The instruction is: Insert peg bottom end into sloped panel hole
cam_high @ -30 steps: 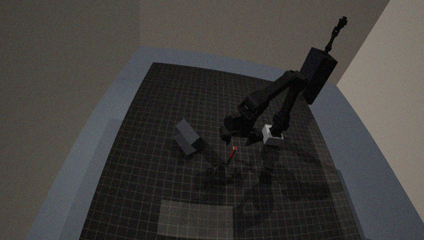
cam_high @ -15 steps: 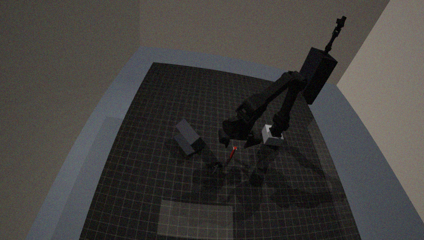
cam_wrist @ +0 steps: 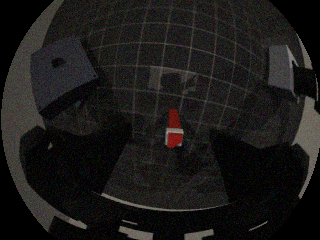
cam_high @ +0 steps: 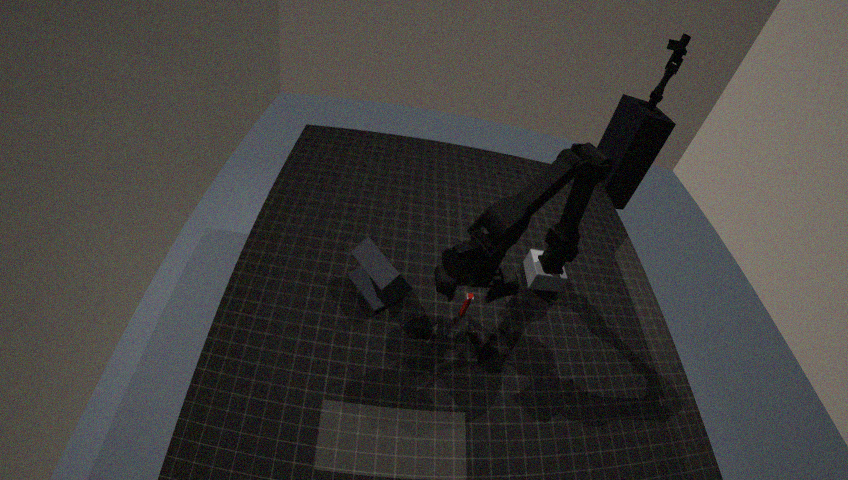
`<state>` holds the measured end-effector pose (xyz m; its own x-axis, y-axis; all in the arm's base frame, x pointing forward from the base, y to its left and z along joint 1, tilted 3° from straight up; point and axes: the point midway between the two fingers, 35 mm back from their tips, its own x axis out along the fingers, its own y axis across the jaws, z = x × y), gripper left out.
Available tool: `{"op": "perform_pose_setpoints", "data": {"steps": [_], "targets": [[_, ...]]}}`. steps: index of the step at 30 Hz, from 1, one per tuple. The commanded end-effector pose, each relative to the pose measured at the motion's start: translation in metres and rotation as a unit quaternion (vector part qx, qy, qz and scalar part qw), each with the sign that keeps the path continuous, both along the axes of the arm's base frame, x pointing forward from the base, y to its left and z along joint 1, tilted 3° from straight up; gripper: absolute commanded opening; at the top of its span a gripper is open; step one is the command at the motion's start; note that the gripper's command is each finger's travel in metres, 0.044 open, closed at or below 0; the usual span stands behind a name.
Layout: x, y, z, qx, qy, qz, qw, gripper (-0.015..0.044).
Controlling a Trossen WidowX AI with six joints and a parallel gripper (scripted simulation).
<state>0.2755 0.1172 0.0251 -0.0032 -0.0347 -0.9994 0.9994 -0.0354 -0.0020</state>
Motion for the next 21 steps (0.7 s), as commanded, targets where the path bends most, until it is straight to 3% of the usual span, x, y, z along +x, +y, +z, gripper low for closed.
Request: {"op": "perform_pose_setpoints", "data": {"steps": [1,11,21], "targets": [[-0.001,0.000,-0.006,0.001,0.001,0.000,1.000,0.0440],[-0.002,-0.001,-0.020,0.001,0.001,0.000,1.000,0.0440],[-0.001,-0.001,-0.017,0.000,0.000,-0.001,1.000,0.0177]]}}
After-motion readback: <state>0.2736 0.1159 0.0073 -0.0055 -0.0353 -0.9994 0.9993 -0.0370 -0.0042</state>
